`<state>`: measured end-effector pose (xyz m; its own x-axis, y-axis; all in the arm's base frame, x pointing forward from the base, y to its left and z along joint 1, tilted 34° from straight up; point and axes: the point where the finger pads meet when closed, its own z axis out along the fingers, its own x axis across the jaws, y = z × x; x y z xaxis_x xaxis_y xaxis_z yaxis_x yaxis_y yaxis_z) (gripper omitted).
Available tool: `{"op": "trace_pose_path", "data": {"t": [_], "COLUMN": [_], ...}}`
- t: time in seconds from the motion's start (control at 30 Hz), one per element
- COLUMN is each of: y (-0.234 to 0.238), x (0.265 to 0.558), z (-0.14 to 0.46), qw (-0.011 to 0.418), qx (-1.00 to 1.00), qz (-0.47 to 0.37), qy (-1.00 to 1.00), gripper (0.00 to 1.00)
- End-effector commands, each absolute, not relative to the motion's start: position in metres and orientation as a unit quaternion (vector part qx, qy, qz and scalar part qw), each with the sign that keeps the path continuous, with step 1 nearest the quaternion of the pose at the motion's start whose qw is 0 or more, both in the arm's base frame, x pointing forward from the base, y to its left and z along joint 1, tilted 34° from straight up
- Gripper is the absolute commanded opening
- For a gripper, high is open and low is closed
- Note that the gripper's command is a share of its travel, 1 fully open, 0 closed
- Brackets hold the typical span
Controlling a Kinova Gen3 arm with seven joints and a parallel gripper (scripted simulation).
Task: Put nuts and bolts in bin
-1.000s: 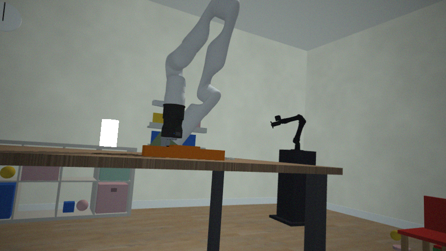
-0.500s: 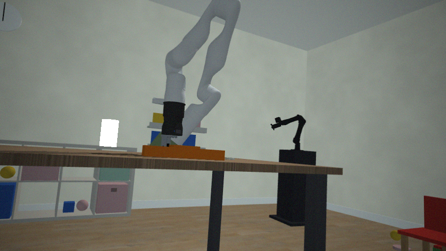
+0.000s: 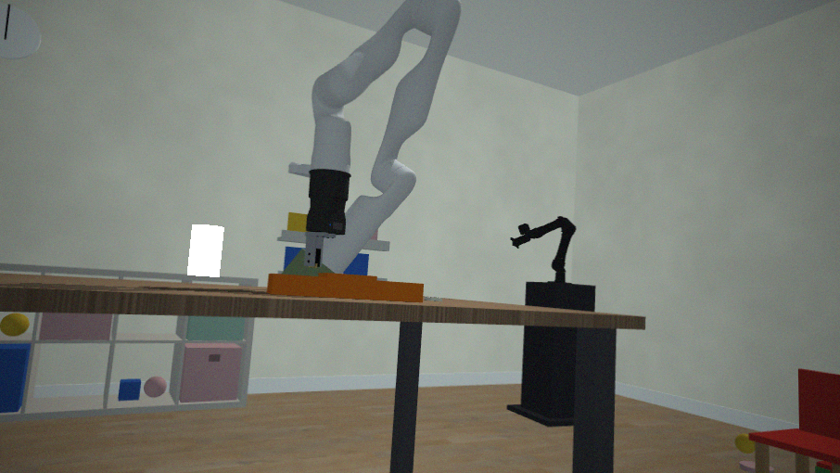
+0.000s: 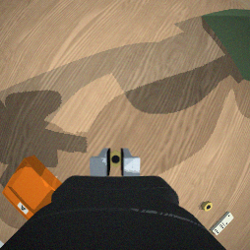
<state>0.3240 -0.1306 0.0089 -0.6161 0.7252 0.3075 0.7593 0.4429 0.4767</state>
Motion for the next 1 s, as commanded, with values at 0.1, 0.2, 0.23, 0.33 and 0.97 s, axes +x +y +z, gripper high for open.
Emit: {"op": "trace_pose_path", "data": {"t": [0.1,0.2,0.23,0.33,0.97], "y": [-0.139,-0.139,-0.139,-0.139,-0.109], "x": [0.326,0.326,0.326,0.326,0.37], "z": [0.017,0.017,0.017,0.017,0.046], "qw": [0.02,0.02,0.02,0.02,0.02], "qx": [-0.438,-0.438,-0.438,-0.438,-0.438], "qz": [-0.293,-0.293,-0.293,-0.293,-0.293], "qy": [-0.85,-0.85,-0.85,-0.85,-0.85], "gripper": [0.34,0.34,0.34,0.34,0.34]}}
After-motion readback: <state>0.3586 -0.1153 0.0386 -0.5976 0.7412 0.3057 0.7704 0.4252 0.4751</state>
